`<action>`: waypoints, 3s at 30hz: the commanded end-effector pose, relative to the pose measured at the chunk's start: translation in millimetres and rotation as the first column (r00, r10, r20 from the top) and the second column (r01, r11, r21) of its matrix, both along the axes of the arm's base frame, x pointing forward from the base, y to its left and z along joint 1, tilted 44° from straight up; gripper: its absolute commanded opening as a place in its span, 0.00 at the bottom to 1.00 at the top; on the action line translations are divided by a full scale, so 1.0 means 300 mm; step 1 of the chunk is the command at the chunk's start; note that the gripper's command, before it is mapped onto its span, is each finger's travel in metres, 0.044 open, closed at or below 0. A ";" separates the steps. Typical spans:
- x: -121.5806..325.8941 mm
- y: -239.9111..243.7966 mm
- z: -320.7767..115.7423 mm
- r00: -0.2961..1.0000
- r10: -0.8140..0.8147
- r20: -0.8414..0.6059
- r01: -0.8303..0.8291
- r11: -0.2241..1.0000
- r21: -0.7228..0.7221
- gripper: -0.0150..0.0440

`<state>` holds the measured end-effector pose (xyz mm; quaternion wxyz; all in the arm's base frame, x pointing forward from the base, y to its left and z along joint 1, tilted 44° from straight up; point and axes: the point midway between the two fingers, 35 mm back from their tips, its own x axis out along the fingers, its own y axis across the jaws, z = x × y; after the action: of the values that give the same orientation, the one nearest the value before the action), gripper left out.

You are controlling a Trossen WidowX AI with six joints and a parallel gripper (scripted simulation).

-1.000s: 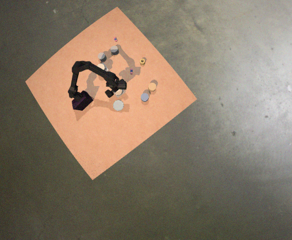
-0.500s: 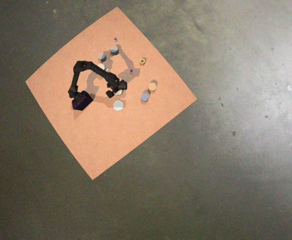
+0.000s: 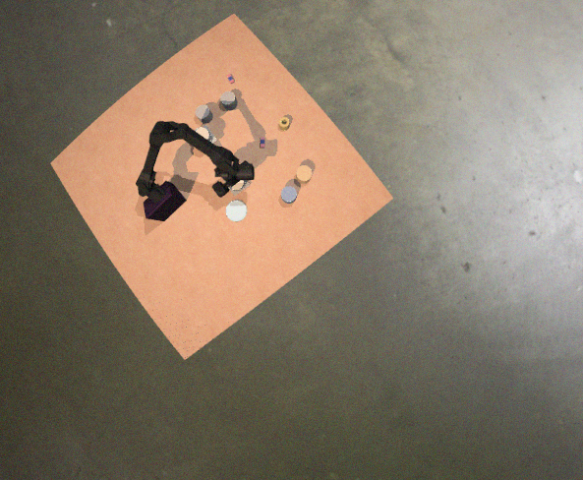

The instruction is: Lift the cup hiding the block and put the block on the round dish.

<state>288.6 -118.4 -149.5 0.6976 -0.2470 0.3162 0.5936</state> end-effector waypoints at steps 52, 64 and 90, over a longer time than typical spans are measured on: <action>0.003 -0.115 0.106 1.000 -0.006 -0.004 0.006 1.000 -0.001 0.25; -0.001 -0.150 0.142 1.000 -0.007 -0.004 0.007 1.000 -0.002 0.25; -0.017 -0.223 0.224 1.000 -0.006 -0.005 0.006 1.000 -0.002 0.25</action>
<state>284.3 -180.0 -86.2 0.6991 -0.2411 0.3195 0.5925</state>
